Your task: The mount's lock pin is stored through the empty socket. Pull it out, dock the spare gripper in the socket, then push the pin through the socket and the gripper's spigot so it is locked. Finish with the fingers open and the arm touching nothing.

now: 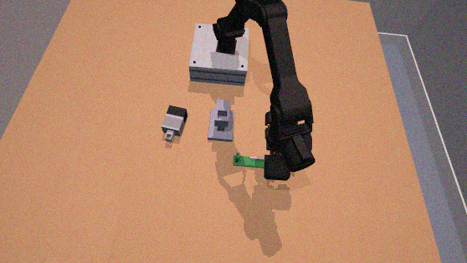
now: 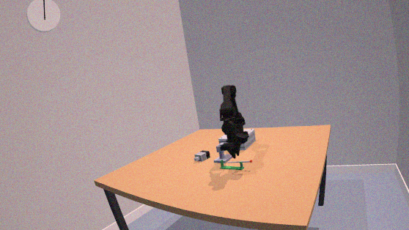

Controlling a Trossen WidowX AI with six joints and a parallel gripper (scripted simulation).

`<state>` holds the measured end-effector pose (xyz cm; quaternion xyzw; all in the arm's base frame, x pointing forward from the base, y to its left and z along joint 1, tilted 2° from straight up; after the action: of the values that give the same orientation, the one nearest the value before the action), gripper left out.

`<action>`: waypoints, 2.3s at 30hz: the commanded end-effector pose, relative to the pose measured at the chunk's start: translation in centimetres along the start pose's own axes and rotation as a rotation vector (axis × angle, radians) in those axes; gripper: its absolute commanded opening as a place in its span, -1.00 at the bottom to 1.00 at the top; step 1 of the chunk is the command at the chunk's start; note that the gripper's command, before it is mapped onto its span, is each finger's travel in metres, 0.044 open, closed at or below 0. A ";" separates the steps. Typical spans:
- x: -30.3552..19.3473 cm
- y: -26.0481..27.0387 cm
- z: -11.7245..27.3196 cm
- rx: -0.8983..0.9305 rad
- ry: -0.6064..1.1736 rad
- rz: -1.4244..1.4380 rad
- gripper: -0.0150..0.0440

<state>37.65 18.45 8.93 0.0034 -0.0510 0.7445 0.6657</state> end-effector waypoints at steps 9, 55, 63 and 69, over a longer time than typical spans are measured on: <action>-0.2 0.1 -2.2 0.005 0.006 0.005 0.12; -0.4 0.4 -3.7 0.014 0.005 0.000 -0.49; -0.4 0.6 -2.6 0.025 0.009 0.000 -0.49; -0.4 0.7 -2.7 0.032 0.011 0.001 -0.49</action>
<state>37.18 18.16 6.22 0.0097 -0.0359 0.7454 0.6656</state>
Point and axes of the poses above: the point midway between the two fingers, 35 mm back from their tips, its own z axis back along the fingers, its own y axis across the jaws, x = y × z, the point moved 5 cm from there along z, back along the fingers, and after that the axes turned 3 degrees about z, right-handed, at the moved point
